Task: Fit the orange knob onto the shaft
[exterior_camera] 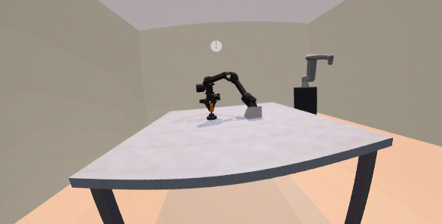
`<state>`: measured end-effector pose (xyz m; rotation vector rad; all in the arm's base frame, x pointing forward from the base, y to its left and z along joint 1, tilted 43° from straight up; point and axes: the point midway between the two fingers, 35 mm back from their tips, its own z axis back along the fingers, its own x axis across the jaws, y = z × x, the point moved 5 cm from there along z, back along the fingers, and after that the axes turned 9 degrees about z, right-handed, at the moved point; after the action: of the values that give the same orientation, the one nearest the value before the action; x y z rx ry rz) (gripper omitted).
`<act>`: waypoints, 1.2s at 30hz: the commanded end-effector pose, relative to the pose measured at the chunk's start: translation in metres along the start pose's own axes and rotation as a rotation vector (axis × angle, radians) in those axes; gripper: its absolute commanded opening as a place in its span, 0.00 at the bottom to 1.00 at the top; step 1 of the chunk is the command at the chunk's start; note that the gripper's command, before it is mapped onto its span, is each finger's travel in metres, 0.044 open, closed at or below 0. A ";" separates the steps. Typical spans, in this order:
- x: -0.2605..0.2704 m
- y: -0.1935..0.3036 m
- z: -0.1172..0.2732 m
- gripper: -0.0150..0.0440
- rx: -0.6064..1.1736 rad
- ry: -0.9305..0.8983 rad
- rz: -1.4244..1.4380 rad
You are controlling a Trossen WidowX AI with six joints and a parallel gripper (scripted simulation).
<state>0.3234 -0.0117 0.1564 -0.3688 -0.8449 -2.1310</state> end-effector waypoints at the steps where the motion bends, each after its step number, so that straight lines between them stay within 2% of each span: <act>1: -0.001 -0.001 0.001 0.25 0.005 0.004 0.028; 36: -0.002 0.001 0.002 0.25 0.006 0.004 0.053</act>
<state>0.3257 -0.0127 0.1565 -0.3795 -0.8338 -2.1026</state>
